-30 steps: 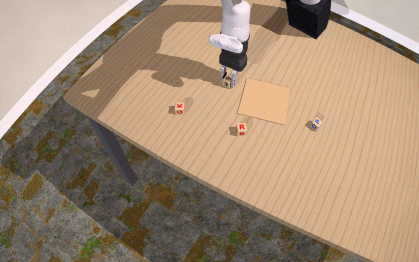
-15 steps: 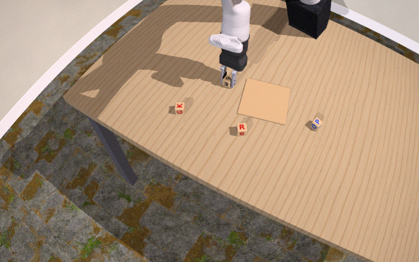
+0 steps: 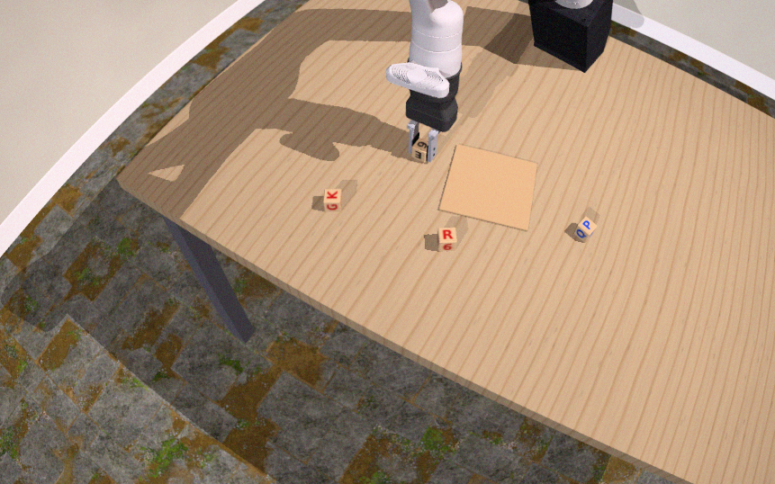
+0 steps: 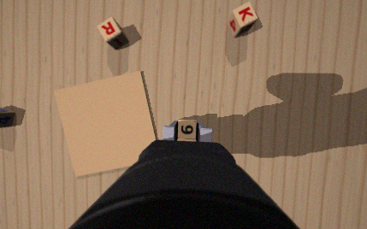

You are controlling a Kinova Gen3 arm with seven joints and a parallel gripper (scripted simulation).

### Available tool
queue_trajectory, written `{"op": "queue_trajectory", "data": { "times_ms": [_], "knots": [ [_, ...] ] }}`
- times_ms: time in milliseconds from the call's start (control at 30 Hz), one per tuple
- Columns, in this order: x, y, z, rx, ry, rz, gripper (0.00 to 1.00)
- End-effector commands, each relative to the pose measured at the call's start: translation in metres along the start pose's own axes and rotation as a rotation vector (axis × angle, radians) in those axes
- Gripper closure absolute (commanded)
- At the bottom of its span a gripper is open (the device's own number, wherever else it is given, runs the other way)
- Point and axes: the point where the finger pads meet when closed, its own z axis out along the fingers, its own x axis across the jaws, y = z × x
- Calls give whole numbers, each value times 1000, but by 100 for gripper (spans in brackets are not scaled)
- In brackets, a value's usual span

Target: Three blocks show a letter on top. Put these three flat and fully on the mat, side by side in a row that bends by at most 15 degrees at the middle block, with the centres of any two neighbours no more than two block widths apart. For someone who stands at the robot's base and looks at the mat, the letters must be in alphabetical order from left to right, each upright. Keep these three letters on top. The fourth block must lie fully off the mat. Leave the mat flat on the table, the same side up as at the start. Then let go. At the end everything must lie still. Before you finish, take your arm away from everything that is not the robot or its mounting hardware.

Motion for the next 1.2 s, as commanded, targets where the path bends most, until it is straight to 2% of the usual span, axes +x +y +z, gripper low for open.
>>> {"op": "queue_trajectory", "data": {
  "times_ms": [0, 1167],
  "knots": [
    [-2, 0, 0, 1, -2, 4, 51],
    [-1, -1, 4, 3, -2, 3, 51]
  ]
}}
